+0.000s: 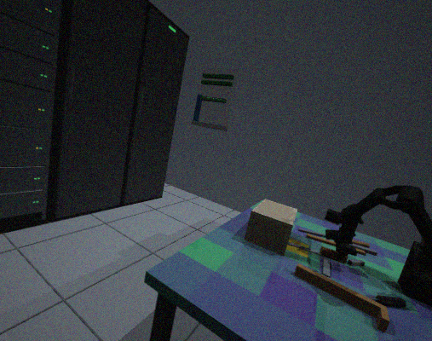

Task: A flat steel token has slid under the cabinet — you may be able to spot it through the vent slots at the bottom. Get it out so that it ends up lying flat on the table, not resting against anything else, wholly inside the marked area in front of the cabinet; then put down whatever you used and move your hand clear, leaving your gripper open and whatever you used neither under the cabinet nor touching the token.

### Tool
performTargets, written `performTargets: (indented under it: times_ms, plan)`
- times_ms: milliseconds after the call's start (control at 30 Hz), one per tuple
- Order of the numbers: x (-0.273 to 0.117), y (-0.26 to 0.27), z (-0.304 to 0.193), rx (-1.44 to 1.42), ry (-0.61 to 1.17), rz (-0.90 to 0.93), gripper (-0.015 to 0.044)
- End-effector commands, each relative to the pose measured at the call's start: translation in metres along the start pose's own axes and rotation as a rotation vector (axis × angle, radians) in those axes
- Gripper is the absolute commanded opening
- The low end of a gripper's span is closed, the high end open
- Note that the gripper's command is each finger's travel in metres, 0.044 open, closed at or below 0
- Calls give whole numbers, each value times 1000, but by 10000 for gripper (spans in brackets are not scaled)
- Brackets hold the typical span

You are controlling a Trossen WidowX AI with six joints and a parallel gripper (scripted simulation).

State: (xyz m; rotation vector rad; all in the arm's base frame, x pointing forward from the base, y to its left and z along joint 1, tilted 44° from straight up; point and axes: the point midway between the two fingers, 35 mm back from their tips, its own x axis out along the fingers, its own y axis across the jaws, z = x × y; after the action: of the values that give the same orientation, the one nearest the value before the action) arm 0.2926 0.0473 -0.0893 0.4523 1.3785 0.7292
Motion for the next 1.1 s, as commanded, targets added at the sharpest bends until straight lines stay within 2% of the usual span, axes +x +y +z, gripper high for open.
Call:
performTargets:
  times_ms: [0,1067]
  plan:
    - [1,0,-7,-2,4,0,0]
    - [1,-2,-50,0,6,0,0]
